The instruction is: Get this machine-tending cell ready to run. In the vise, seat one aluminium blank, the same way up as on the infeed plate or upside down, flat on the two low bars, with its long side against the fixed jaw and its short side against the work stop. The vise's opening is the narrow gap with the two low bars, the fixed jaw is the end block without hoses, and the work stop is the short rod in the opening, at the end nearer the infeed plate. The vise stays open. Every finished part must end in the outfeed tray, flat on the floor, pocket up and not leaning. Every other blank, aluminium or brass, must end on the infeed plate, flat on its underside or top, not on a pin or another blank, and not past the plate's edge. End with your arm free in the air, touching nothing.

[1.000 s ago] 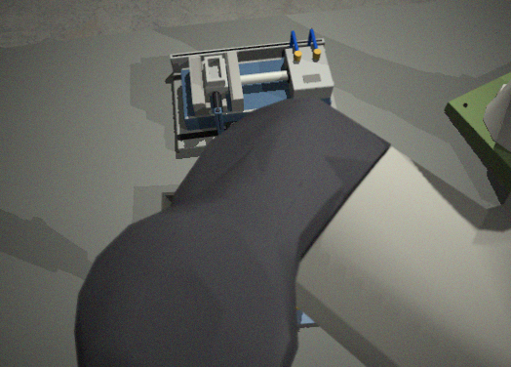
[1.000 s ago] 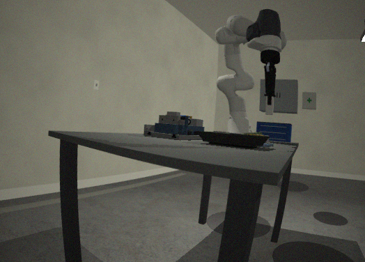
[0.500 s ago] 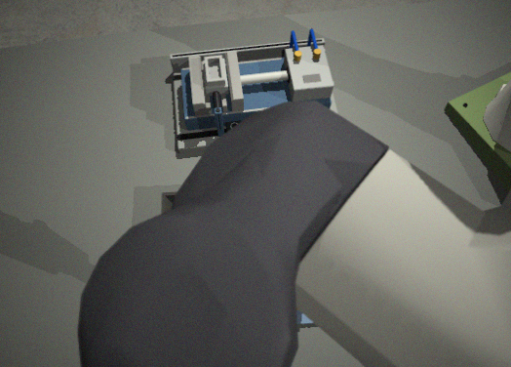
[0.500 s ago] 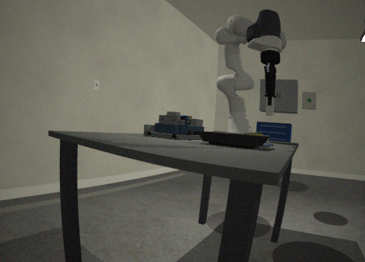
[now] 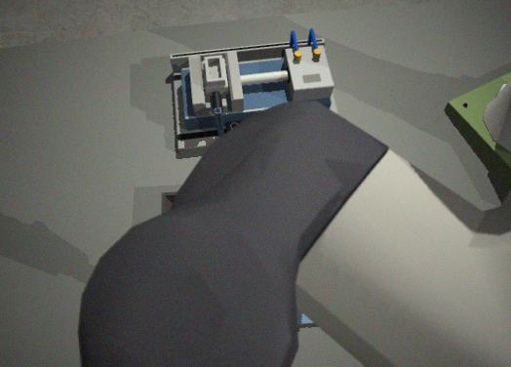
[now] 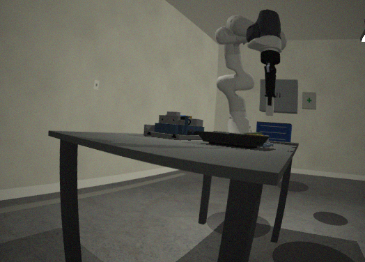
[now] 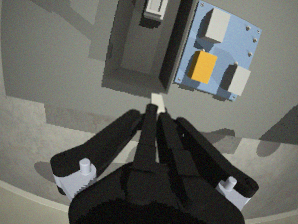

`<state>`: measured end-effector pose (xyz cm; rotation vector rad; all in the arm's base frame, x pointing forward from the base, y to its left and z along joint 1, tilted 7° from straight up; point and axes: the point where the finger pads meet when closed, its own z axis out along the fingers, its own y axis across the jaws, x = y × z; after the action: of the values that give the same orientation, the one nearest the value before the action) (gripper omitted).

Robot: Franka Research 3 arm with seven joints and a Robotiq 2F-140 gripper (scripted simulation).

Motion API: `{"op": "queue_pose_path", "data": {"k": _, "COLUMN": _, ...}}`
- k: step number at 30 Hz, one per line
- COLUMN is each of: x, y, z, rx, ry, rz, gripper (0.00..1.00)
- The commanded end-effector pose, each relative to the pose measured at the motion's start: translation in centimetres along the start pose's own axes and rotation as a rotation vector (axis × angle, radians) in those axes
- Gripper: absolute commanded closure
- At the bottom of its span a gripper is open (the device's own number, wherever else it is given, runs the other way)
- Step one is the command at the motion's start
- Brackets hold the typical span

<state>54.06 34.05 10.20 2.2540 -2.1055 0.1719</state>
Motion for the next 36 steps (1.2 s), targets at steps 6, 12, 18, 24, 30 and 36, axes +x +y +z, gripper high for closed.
{"op": "queue_pose_path", "data": {"k": 6, "x": 0.0, "y": 0.0, "z": 0.1, "rx": 0.002, "ry": 0.001, "rz": 0.005, "gripper": 1.00}}
{"op": "queue_pose_path", "data": {"k": 12, "x": 0.0, "y": 0.0, "z": 0.1, "rx": 0.002, "ry": 0.001, "rz": 0.005, "gripper": 1.00}}
{"op": "queue_pose_path", "data": {"k": 18, "x": 0.0, "y": 0.0, "z": 0.1, "rx": 0.002, "ry": 0.001, "rz": 0.005, "gripper": 1.00}}
{"op": "queue_pose_path", "data": {"k": 24, "x": 0.0, "y": 0.0, "z": -0.1, "rx": 0.002, "ry": 0.001, "rz": 0.005, "gripper": 1.00}}
{"op": "queue_pose_path", "data": {"k": 30, "x": 0.0, "y": 0.0, "z": -0.8, "rx": 0.002, "ry": 0.001, "rz": 0.005, "gripper": 1.00}}
{"op": "queue_pose_path", "data": {"k": 36, "x": 0.0, "y": 0.0, "z": -2.2, "rx": 0.002, "ry": 0.001, "rz": 0.005, "gripper": 1.00}}
